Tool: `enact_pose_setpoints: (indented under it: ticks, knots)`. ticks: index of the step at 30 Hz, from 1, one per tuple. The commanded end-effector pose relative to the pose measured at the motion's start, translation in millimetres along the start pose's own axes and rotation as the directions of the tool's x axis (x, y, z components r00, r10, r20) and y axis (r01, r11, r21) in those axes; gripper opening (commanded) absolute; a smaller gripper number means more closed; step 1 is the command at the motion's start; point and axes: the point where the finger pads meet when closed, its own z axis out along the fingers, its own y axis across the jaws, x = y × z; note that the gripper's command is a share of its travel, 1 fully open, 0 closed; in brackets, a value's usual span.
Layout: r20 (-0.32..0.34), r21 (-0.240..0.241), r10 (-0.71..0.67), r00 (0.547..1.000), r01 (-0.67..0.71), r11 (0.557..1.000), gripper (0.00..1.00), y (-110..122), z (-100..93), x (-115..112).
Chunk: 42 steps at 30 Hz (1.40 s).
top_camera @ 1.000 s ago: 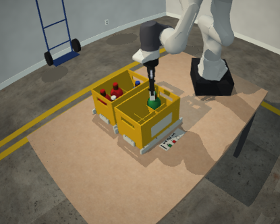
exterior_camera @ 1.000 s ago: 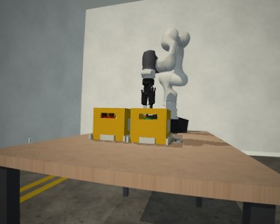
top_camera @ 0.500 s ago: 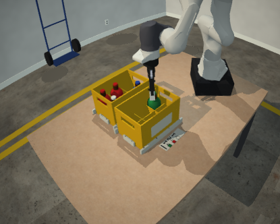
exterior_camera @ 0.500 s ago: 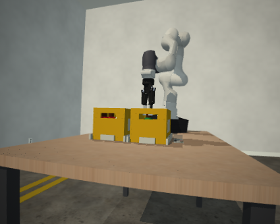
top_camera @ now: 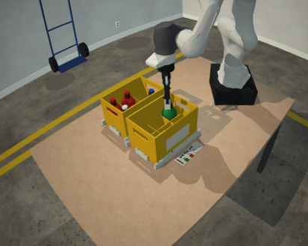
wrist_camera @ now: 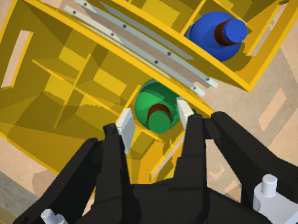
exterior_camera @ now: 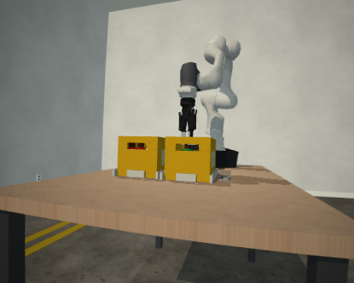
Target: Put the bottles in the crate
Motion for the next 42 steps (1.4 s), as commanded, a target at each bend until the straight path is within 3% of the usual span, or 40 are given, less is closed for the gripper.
enact_pose_setpoints:
  ticks: [1,31,42]
  knots:
    - [0.003,-0.001,0.001,1.000,-0.001,1.000,0.38,0.1,-9.5,-0.3]
    - [0.003,-0.001,0.001,1.000,-0.001,1.000,0.38,0.0,-78.5,-0.1]
    - [0.003,-0.001,0.001,1.000,-0.001,1.000,0.38,0.0,-78.5,-0.1]
